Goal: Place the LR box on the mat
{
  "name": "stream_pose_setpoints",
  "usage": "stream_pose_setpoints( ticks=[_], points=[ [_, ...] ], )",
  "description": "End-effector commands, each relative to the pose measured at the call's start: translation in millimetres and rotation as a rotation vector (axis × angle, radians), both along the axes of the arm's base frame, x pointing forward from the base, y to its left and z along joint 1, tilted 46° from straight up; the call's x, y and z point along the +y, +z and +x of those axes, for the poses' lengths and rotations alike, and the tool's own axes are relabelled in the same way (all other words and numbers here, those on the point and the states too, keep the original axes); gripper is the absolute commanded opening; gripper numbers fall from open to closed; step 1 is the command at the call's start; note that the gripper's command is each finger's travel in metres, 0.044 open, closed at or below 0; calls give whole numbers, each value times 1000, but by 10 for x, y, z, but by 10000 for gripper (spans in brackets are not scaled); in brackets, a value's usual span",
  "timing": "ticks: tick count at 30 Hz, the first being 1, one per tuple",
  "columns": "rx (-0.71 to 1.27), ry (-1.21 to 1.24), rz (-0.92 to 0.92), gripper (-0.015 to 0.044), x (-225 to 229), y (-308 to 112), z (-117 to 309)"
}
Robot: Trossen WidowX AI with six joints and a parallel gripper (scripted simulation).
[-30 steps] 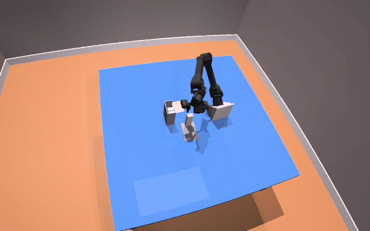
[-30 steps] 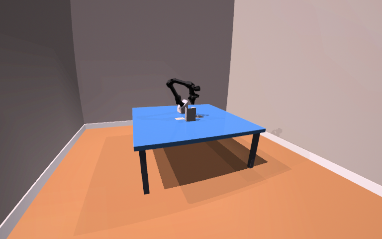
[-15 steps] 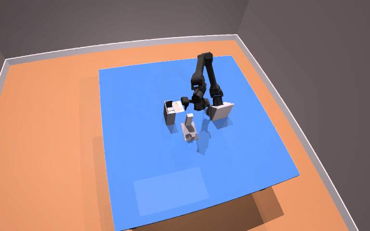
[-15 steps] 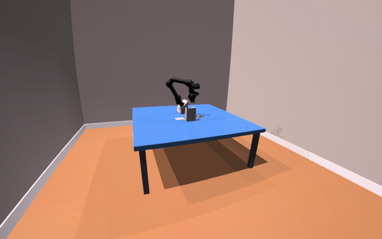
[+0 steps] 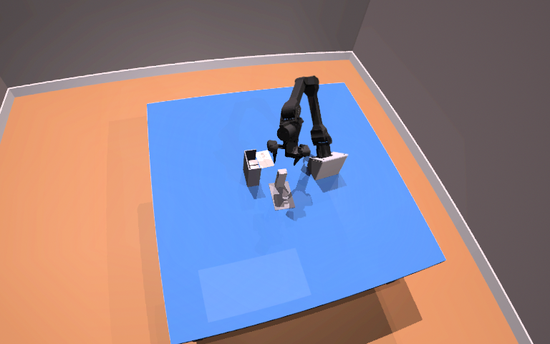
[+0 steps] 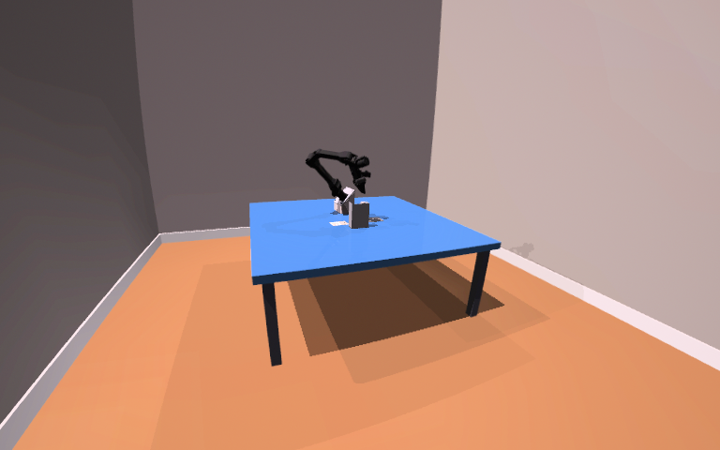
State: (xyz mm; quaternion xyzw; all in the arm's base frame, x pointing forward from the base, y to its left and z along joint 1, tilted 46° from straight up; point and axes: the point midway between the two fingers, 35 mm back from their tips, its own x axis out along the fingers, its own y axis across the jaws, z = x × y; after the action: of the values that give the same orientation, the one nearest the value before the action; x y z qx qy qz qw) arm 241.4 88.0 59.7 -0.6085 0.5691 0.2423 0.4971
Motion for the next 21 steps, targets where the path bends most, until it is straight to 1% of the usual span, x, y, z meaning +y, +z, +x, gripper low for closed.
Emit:
stream_pose_setpoints(
  ticks=[1, 5, 21],
  points=[
    [-7, -2, 44, 440, -13, -3, -8],
    [-10, -13, 75, 440, -27, -5, -13],
    [-84, -84, 391, 440, -126, 26, -27]
  ],
)
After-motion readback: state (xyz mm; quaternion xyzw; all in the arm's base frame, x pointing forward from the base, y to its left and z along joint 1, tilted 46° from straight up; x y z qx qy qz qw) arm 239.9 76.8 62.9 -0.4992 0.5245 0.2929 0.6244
